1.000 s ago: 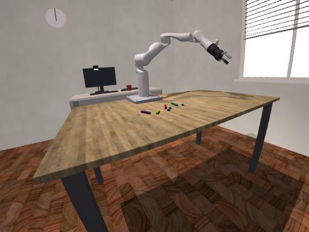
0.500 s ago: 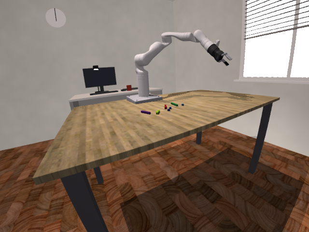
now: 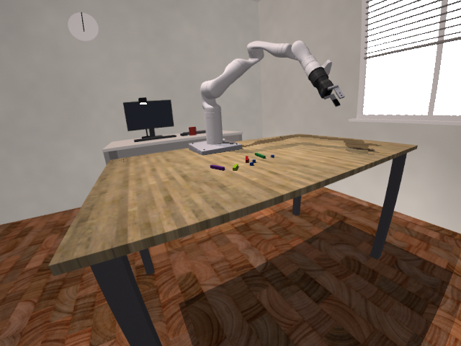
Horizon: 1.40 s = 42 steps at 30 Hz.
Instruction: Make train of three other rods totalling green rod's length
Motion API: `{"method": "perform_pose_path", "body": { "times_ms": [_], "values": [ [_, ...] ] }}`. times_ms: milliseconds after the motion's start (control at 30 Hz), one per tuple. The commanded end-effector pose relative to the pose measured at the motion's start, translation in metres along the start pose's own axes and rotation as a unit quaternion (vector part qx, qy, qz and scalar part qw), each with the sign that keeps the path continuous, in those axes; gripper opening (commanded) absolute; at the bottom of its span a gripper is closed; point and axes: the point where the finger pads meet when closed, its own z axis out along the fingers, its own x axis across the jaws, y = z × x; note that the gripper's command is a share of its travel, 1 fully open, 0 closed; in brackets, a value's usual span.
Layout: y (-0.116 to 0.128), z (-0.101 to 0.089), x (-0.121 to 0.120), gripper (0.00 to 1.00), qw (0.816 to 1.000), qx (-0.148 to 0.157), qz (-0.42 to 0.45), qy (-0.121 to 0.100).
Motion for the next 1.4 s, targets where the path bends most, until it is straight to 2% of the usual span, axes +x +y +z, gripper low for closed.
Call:
{"method": "perform_pose_path", "body": {
  "times_ms": [0,100,167,233,667,733,767,1000,1233,1300,1367],
  "values": [
    [0.022,0.020,0.029,1.00,0.999,-0.023,0.027,-0.003],
    [0.043,0.034,0.044,1.00,0.998,-0.041,0.042,-0.008],
    [0.043,0.034,0.044,1.00,0.998,-0.041,0.042,-0.008],
    [0.067,0.048,0.059,1.00,0.996,-0.061,0.059,-0.015],
    [0.174,0.090,0.107,1.00,0.981,-0.135,0.132,-0.047],
    [0.174,0.090,0.107,1.00,0.981,-0.135,0.132,-0.047],
    [0.194,0.095,0.113,1.00,0.977,-0.148,0.146,-0.053],
    [0.259,0.106,0.128,1.00,0.961,-0.184,0.192,-0.074],
    [0.326,0.108,0.135,1.00,0.940,-0.216,0.244,-0.099],
    [0.326,0.108,0.135,1.00,0.940,-0.216,0.244,-0.099],
    [0.358,0.106,0.135,1.00,0.928,-0.230,0.270,-0.111]
  ]
}}
